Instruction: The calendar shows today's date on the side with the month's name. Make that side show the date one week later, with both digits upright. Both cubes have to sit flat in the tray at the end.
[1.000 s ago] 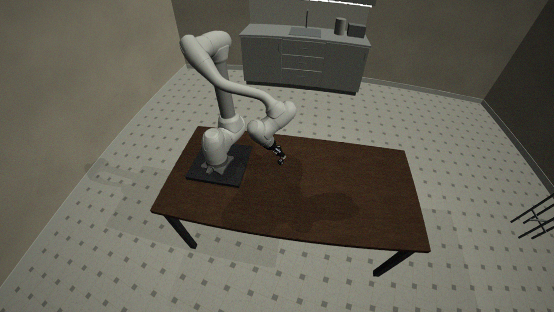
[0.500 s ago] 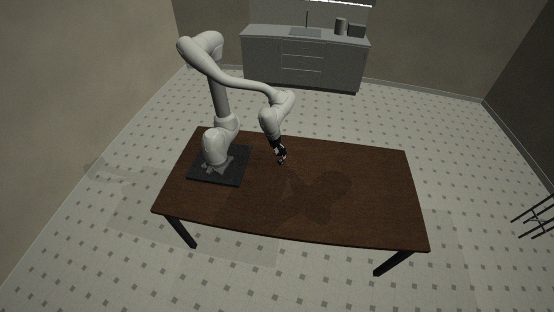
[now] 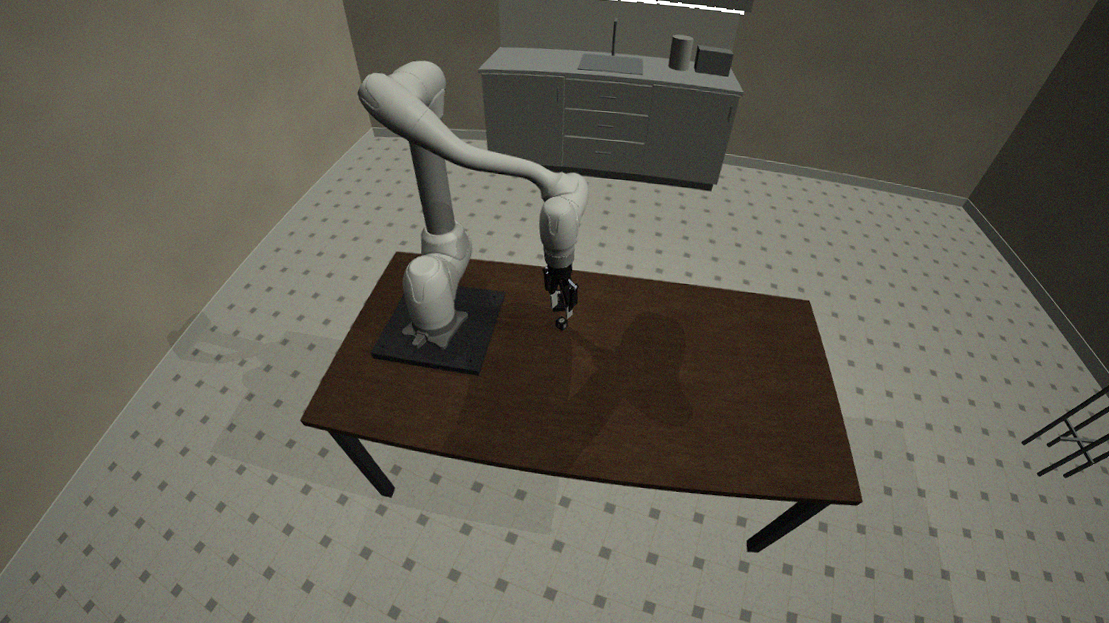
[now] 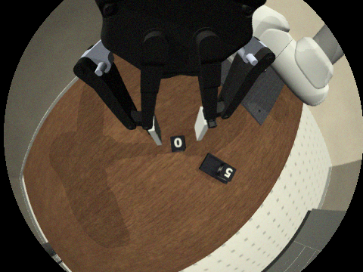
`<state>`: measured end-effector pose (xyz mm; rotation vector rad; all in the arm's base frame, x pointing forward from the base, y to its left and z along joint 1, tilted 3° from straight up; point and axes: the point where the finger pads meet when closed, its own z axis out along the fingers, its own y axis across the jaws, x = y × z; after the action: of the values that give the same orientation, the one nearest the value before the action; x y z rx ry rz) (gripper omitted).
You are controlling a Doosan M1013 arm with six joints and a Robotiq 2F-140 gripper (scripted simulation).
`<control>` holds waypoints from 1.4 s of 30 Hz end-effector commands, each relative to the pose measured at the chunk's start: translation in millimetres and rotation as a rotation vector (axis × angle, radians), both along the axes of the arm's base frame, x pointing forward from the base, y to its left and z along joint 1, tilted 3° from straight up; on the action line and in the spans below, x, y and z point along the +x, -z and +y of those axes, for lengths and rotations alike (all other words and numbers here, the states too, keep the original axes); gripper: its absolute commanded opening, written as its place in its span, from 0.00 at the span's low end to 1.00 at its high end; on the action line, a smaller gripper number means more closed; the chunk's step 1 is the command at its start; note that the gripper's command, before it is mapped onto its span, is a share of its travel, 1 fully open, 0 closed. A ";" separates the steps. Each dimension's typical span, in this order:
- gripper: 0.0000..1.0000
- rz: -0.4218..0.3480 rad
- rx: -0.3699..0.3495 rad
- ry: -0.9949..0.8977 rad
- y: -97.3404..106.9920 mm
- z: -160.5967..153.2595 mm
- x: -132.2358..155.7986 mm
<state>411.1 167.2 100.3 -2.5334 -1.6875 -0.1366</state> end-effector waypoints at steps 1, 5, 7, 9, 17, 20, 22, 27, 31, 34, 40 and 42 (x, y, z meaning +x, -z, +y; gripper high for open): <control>0.47 0.022 -0.066 0.005 -0.2 1.0 0.1; 1.00 0.023 -0.075 0.006 -1.1 4.0 2.0; 1.00 0.023 -0.075 0.006 -1.1 4.0 2.0; 1.00 0.023 -0.075 0.006 -1.1 4.0 2.0; 1.00 0.023 -0.075 0.006 -1.1 4.0 2.0; 1.00 0.023 -0.075 0.006 -1.1 4.0 2.0; 1.00 0.023 -0.075 0.007 -1.1 4.0 2.0; 1.00 0.033 -0.073 0.115 -1.9 3.9 2.0; 1.00 0.050 -0.071 0.308 -3.4 3.6 2.0; 1.00 0.054 -0.070 0.353 -3.8 3.5 2.0; 1.00 0.080 -0.065 0.637 -6.0 3.1 2.0; 1.00 0.084 -0.064 0.686 -6.3 3.0 2.0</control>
<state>413.2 170.3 105.9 -2.9440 -0.8906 -0.0265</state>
